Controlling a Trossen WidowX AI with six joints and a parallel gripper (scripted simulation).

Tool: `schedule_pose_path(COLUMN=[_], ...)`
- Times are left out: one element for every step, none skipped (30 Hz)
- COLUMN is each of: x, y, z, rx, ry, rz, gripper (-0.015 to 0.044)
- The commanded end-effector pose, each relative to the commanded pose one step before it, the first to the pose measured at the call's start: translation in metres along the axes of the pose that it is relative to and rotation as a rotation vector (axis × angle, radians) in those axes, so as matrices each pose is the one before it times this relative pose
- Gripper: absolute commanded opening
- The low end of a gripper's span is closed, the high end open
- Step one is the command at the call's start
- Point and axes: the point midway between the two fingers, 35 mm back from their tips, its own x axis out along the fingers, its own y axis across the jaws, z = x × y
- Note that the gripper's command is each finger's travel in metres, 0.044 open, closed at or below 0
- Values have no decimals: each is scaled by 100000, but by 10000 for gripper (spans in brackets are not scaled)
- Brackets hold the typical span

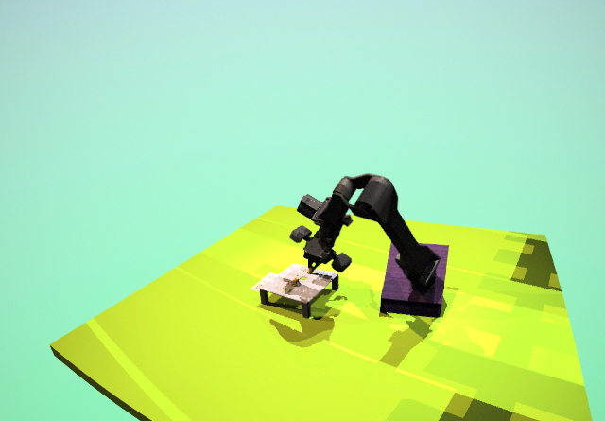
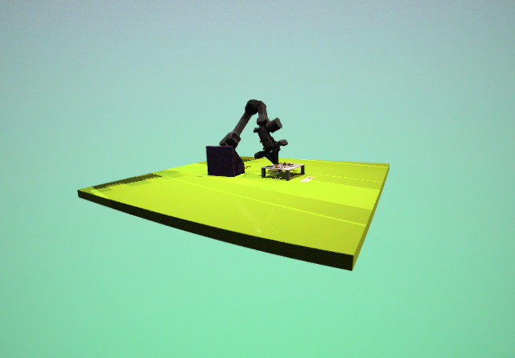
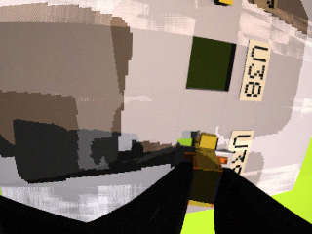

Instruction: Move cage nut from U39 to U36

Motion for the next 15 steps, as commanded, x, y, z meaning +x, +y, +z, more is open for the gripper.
schedule_pose_path(x=[116, 0, 0, 0, 0, 0, 0, 0, 1, 1, 1, 1, 1, 0, 0], y=[65, -9, -2, -3, -3, -4, -2, -4, -7, -8, -10, -12, -3, -3, -3], z=[-39, 6, 1, 1, 1, 1, 0, 1, 1, 1, 2, 2, 0, 0, 0], rx=[-143, -3, 0, -1, -1, -1, 0, -1, -1, -2, -2, -2, -1, -1, 0], ry=[-229, 1, 1, 0, 1, 1, 0, 1, 1, 1, 1, 1, 0, 0, 0], rz=[1054, 181, 26, 25, 23, 23, 24, 50, 78, 95, 114, 136, 24, 24, 23], gripper=[28, 28, 28, 28, 28, 28, 28, 28, 28, 28, 28, 28, 28, 28, 28])
